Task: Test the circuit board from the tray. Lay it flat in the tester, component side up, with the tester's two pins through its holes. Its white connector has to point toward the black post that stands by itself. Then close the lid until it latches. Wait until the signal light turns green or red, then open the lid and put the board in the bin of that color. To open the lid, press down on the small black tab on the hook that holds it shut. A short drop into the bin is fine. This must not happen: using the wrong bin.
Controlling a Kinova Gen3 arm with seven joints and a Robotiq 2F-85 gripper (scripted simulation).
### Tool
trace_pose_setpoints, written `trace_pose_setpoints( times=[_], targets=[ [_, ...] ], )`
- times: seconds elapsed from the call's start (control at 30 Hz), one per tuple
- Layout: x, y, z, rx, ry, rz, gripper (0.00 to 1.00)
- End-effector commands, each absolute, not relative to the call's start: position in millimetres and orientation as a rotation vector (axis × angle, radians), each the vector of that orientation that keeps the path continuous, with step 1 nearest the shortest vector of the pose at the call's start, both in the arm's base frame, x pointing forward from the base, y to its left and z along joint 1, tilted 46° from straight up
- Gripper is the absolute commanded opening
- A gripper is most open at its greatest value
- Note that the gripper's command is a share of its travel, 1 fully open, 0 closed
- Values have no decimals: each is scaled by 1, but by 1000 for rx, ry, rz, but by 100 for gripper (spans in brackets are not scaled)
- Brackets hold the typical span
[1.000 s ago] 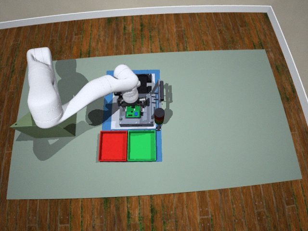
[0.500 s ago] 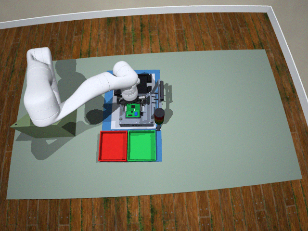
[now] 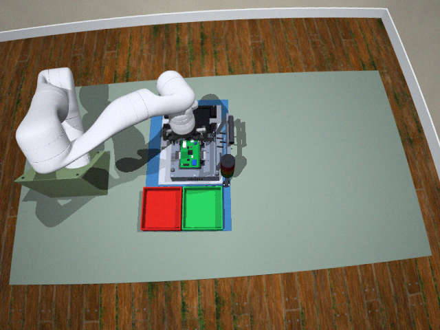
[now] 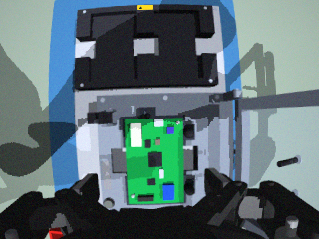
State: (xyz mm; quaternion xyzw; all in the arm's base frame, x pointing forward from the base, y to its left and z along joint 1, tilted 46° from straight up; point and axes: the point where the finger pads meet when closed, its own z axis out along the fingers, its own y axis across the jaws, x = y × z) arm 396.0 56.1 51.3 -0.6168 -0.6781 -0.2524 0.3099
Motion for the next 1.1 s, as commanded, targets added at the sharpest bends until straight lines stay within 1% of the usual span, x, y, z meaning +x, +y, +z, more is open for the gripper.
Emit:
trace_pose_setpoints(
  times=[0.0,0.67,1.07],
  targets=[
    [403,36,64,-1657,-1790,-674,100],
    [413,-44,141,-1657,-1790,-674,100],
    [416,-64,160,-1657,-1790,-674,100]
  ],
)
